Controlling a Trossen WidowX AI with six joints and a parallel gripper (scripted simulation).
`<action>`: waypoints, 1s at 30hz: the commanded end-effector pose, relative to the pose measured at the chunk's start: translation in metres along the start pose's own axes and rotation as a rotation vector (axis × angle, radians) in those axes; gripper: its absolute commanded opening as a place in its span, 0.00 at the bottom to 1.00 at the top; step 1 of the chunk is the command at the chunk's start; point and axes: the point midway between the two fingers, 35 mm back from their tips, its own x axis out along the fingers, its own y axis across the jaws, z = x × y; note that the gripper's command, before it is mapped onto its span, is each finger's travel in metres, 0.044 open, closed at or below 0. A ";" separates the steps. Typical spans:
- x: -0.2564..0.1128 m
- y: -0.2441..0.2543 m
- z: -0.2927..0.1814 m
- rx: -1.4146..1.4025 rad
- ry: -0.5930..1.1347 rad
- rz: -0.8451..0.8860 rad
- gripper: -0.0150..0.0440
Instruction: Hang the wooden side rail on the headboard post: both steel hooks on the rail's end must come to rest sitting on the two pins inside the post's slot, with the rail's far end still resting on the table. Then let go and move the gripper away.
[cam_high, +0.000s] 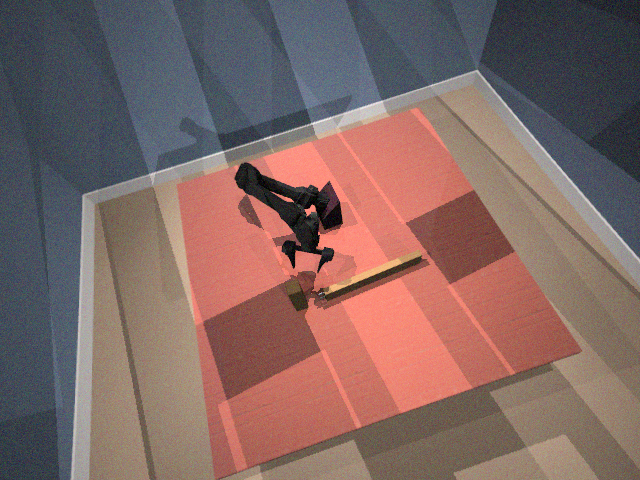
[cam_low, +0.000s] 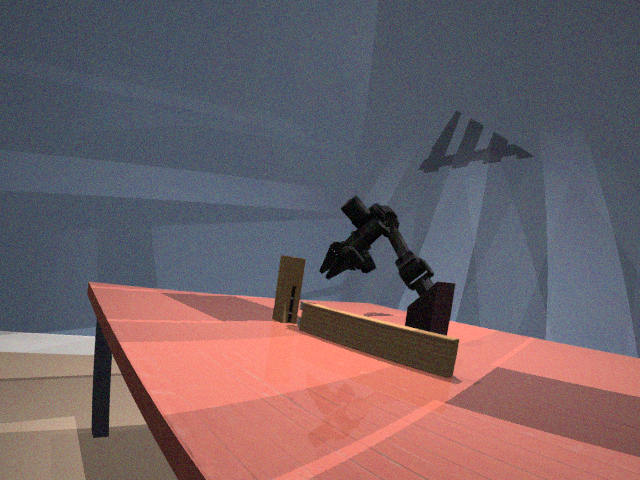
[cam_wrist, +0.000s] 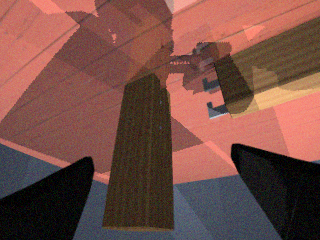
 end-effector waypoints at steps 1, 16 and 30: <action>0.000 0.001 0.001 0.003 -0.002 0.006 1.00; -0.011 -0.018 -0.020 -0.247 0.077 -0.032 1.00; -0.008 -0.041 -0.029 -0.908 0.137 0.058 1.00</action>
